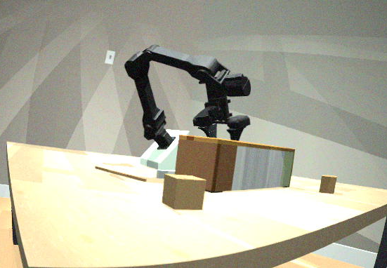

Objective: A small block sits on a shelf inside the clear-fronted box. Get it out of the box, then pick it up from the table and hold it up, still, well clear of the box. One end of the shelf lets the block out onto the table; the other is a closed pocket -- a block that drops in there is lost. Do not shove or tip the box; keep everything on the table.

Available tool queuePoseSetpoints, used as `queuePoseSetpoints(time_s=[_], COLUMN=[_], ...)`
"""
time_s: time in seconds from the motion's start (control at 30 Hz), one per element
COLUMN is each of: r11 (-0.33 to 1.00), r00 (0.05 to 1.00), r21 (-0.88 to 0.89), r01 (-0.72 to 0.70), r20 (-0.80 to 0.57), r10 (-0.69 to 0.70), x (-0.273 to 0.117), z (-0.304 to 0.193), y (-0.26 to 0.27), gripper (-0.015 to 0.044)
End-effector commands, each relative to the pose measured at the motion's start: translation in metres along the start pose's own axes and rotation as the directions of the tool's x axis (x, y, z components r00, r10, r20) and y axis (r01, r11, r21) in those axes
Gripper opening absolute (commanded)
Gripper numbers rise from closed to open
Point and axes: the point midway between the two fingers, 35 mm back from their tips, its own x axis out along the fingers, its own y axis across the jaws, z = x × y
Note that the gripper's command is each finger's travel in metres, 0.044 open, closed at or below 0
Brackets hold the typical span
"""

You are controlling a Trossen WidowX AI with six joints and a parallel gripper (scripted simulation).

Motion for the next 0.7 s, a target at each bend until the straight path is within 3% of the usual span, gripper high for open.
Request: queuePoseSetpoints(time_s=[0.0, 0.67], r11=[1.000, 1.000], r00=[1.000, 1.000], r21=[-0.006, -0.007], r01=[0.001, 0.006], r20=[0.006, 0.002], r10=[-0.001, -0.006], x=[0.007, 0.025], z=[0.002, -0.011], y=[-0.001, -0.003], gripper=[0.0400, 0.0400])
